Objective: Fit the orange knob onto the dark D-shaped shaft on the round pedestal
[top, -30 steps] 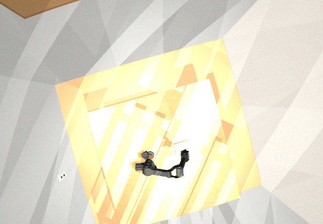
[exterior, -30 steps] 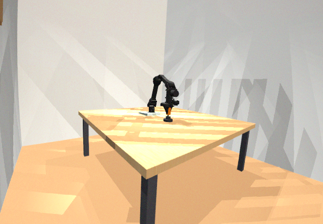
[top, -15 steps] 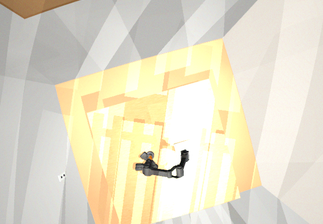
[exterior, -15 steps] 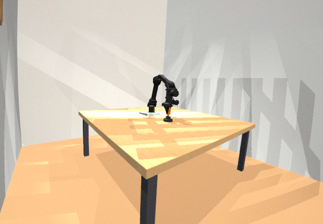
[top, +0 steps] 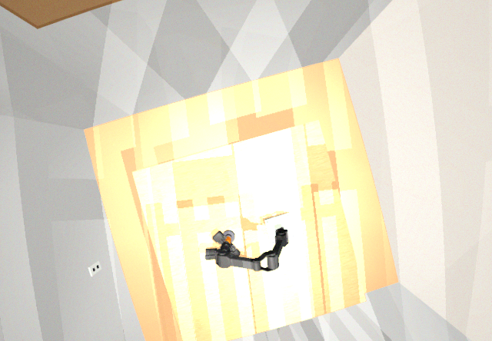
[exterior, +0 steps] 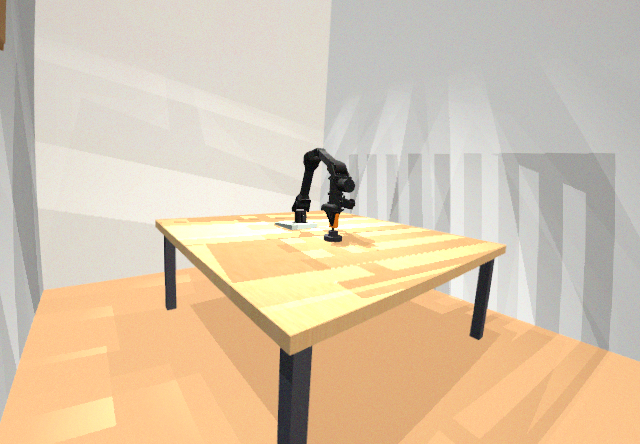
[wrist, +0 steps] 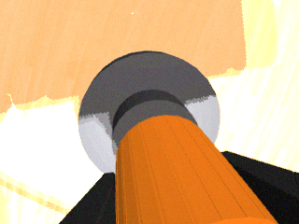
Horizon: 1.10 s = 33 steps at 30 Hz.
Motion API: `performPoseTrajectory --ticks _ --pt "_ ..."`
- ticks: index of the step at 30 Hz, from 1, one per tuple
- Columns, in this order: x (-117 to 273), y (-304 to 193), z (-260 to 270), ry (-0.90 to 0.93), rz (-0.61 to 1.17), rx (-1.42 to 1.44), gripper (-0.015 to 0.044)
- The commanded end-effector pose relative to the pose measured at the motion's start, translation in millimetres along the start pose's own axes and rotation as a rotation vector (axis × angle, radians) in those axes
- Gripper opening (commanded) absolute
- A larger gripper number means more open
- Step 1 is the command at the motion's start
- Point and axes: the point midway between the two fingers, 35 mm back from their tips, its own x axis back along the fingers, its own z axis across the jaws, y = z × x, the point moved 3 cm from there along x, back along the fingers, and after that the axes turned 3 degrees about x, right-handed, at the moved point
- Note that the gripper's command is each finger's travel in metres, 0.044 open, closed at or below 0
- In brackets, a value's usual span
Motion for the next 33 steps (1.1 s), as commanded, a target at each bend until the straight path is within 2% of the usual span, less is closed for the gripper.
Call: performPoseTrajectory --ticks 1,15,22,33 --pt "-1.2 0.8 -1.5 -0.008 -0.003 0.004 0.0000" --pt "3.7 0.1 -0.8 -0.008 -0.003 0.004 0.0000" --pt "4.4 -2.3 1.5 -0.008 -0.002 0.203 0.0000" --pt "-1.1 -3.4 2.4 -0.008 -0.002 0.214 0.0000"
